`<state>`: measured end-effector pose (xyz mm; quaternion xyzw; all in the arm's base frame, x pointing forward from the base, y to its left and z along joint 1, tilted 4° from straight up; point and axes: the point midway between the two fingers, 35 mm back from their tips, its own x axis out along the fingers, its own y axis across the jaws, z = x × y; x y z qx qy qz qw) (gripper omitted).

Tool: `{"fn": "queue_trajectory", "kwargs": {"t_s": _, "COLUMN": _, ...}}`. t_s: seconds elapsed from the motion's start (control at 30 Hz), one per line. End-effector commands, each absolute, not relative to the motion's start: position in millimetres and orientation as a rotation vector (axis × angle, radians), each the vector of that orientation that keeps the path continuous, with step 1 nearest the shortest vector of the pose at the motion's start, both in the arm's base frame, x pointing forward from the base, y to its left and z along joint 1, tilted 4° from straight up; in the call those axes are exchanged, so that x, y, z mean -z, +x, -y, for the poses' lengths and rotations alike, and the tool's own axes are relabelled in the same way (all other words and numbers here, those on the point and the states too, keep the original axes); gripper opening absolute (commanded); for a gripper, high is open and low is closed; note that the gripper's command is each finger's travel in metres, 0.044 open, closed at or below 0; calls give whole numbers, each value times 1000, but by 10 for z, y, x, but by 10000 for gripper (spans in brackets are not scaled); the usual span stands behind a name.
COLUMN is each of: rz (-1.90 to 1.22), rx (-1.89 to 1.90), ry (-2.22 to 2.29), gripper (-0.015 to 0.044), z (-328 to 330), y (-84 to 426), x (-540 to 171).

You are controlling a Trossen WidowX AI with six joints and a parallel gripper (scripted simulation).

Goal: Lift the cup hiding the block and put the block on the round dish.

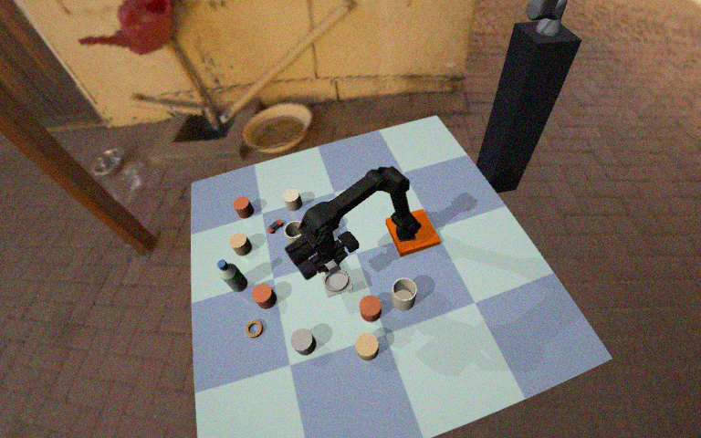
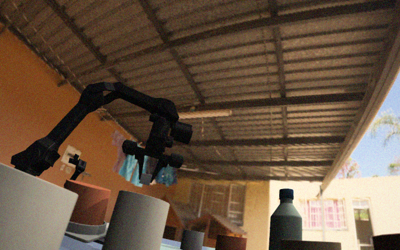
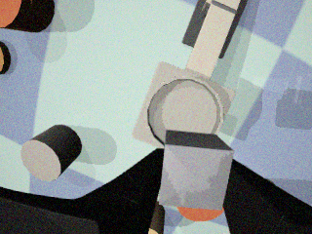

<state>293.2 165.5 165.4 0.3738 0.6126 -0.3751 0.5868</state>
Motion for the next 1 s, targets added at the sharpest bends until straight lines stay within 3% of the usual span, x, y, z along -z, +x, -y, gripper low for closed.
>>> {"fn": "queue_trajectory", "kwargs": {"t_s": 0.0, "rz": -1422, "rx": 877, "ry": 879, "gripper": 0, "z": -1467, "y": 3035, "x": -1632}}
{"fn": "queue_trajectory", "kwargs": {"t_s": 0.47, "rz": -1393, "rx": 885, "ry": 881, "gripper": 0, "z": -371, "y": 3391, "x": -1350}}
{"fn": "queue_trajectory", "kwargs": {"t_s": 0.97, "rz": -1382, "rx": 895, "ry": 872, "gripper": 0, "z": 802, "y": 3315, "x": -1059}}
